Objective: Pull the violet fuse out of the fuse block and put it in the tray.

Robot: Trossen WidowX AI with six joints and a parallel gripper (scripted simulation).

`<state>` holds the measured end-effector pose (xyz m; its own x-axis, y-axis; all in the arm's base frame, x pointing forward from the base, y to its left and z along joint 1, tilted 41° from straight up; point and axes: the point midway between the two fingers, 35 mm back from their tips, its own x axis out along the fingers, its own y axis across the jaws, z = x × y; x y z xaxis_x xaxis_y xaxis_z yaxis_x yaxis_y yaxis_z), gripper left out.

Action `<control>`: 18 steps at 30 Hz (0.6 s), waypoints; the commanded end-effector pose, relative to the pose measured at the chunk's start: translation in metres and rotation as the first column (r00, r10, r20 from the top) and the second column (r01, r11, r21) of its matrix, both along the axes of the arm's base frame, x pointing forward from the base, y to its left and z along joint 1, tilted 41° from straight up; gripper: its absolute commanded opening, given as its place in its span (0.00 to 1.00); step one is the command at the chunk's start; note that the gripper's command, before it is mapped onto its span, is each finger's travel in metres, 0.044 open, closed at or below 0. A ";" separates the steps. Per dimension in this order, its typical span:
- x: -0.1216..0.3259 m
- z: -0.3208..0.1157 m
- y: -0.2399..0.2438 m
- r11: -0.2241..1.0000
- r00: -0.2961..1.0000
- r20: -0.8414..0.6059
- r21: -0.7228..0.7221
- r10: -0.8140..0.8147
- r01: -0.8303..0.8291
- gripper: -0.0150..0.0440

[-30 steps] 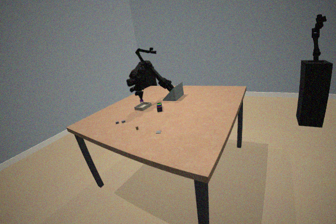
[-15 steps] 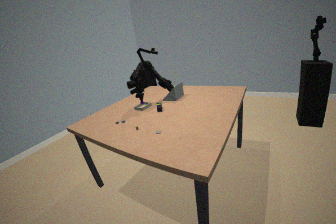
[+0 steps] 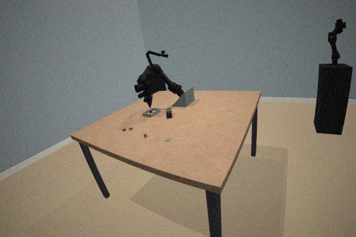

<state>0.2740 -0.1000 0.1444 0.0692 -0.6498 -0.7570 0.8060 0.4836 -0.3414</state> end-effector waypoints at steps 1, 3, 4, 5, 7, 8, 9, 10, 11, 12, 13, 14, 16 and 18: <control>0.001 0.018 0.015 1.000 1.000 0.016 -0.001 0.010 -0.010 0.81; 0.001 0.018 0.015 1.000 1.000 0.016 -0.001 0.010 -0.010 0.81; 0.001 0.018 0.015 1.000 1.000 0.016 -0.001 0.010 -0.010 0.81; 0.001 0.018 0.015 1.000 1.000 0.016 -0.001 0.010 -0.010 0.81; 0.001 0.018 0.015 1.000 1.000 0.016 -0.001 0.010 -0.010 0.81; 0.001 0.018 0.015 1.000 1.000 0.016 -0.001 0.010 -0.010 0.81; 0.001 0.018 0.015 1.000 1.000 0.016 -0.001 0.010 -0.010 0.81; 0.001 0.018 0.015 1.000 1.000 0.016 -0.001 0.010 -0.010 0.81; 0.001 0.016 0.015 1.000 1.000 0.012 0.004 0.012 -0.012 0.81; 0.001 0.016 0.015 1.000 1.000 0.012 0.004 0.012 -0.012 0.81; 0.001 0.016 0.015 1.000 1.000 0.012 0.004 0.012 -0.012 0.81; 0.001 0.016 0.015 1.000 1.000 0.012 0.004 0.012 -0.012 0.81; 0.001 0.016 0.015 1.000 1.000 0.012 0.004 0.012 -0.012 0.81; 0.001 0.016 0.015 1.000 1.000 0.012 0.004 0.012 -0.012 0.81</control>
